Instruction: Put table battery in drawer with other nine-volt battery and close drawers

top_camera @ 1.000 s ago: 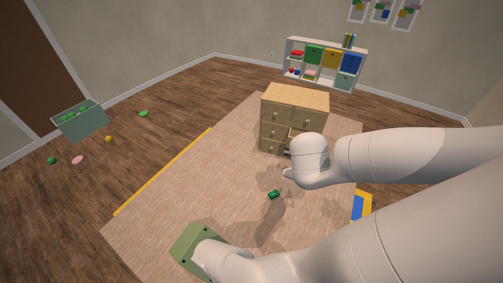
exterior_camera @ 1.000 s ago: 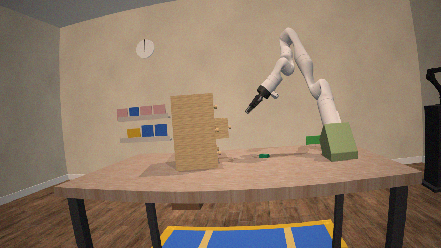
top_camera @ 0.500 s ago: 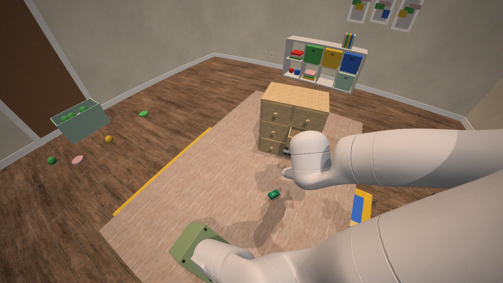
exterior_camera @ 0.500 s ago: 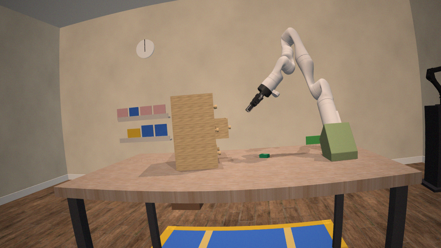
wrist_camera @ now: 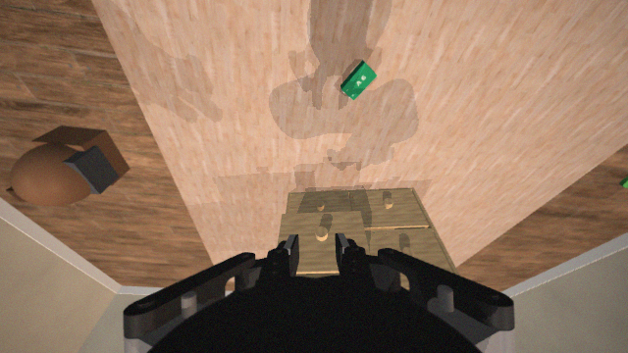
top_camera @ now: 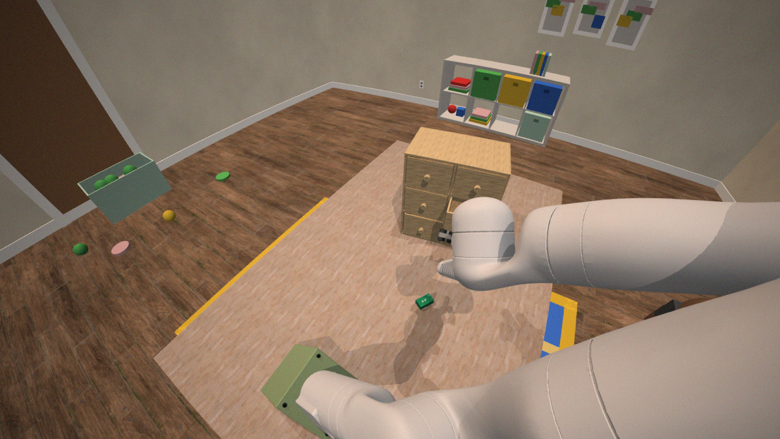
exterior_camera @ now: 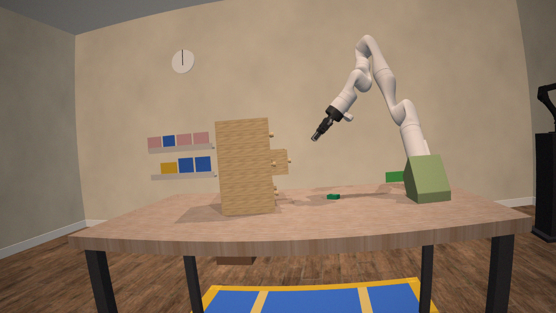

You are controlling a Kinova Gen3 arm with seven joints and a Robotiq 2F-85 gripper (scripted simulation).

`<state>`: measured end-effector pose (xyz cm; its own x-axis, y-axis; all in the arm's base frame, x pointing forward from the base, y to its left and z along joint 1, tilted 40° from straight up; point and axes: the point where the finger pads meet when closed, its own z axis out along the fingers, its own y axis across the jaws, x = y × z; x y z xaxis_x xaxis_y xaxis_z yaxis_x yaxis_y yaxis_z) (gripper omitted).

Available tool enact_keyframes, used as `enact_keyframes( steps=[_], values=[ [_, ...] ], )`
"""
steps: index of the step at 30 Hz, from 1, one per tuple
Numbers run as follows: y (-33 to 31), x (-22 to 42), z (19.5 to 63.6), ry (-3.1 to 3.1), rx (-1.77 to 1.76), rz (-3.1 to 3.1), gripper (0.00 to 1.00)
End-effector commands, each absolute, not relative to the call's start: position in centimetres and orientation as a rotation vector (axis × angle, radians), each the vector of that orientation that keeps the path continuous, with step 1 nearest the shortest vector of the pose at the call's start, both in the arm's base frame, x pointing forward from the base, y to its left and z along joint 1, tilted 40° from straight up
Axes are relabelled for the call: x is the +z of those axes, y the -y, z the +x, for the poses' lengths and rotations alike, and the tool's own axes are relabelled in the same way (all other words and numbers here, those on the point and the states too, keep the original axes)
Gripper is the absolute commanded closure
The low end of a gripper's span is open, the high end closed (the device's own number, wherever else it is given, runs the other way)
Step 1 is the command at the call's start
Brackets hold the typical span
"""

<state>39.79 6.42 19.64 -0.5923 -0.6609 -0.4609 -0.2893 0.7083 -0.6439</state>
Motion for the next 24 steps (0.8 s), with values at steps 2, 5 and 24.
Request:
enact_keyframes(
  steps=[2,5,24],
  values=[
    [-7.1,20.1,39.6,-2.221,-0.673,-0.728,0.67],
    [-7.2,20.4,39.4,-2.243,-0.687,-0.722,0.67],
    [-8.4,22.7,36.4,-2.469,-0.810,-0.677,0.67]
  ],
)
